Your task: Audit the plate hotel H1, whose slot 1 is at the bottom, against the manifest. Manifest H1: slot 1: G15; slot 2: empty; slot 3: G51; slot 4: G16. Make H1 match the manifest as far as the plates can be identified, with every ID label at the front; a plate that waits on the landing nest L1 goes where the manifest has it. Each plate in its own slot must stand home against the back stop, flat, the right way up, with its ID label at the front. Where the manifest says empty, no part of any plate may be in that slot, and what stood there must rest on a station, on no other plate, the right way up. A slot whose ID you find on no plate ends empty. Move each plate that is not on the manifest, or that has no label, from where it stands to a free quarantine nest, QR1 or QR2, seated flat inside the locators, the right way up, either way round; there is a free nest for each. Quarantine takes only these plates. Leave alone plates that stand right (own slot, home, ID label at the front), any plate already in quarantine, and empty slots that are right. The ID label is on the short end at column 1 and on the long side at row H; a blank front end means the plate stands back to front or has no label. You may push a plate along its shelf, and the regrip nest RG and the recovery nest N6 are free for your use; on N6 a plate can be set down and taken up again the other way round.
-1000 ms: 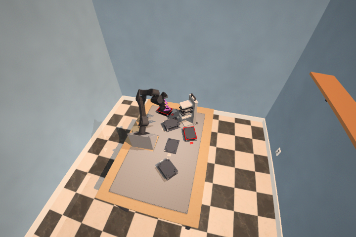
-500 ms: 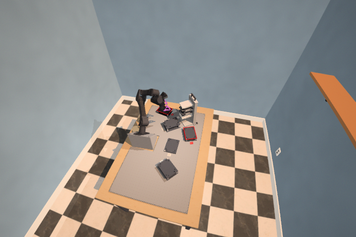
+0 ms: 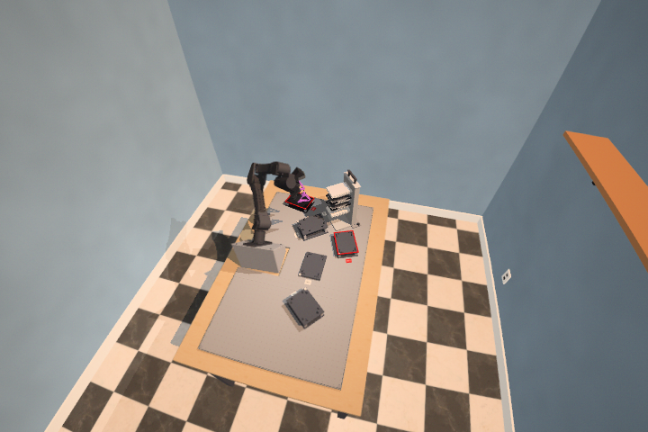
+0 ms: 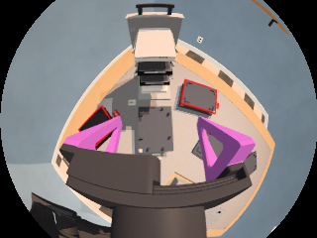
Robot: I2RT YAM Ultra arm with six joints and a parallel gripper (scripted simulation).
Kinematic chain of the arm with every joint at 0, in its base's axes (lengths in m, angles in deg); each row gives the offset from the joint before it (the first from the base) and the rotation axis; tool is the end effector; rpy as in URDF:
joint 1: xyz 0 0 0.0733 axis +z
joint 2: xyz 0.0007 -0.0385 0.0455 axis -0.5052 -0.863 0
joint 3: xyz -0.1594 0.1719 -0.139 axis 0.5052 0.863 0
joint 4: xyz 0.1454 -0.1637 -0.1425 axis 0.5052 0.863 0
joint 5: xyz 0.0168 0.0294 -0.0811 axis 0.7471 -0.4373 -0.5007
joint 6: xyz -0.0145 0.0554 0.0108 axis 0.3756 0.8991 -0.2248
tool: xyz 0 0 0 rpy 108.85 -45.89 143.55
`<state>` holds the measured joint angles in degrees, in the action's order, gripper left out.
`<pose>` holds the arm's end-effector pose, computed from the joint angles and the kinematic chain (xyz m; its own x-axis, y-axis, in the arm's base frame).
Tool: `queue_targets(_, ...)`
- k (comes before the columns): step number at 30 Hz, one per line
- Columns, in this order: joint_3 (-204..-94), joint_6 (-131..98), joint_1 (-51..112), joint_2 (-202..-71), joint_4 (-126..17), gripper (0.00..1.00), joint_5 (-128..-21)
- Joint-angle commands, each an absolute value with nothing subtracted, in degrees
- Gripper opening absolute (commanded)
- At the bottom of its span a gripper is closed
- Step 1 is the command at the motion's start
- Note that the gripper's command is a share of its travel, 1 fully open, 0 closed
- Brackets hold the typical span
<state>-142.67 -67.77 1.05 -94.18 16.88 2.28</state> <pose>0.1465 -0.0342 0.3345 -0.6122 0.1459 -0.7771 -0.6264 0.5102 0.5893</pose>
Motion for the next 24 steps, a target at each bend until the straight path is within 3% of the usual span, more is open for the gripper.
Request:
queue_targets(1,-142.8,-67.8,1.0,-94.3,16.8,1.00,2.4)
queue_targets(9,-145.6,-67.7,3.9,-97.7,16.3,1.00,3.2)
queue_targets(24,-142.4,-45.4,12.7,-94.6,-4.8,1.00,1.6)
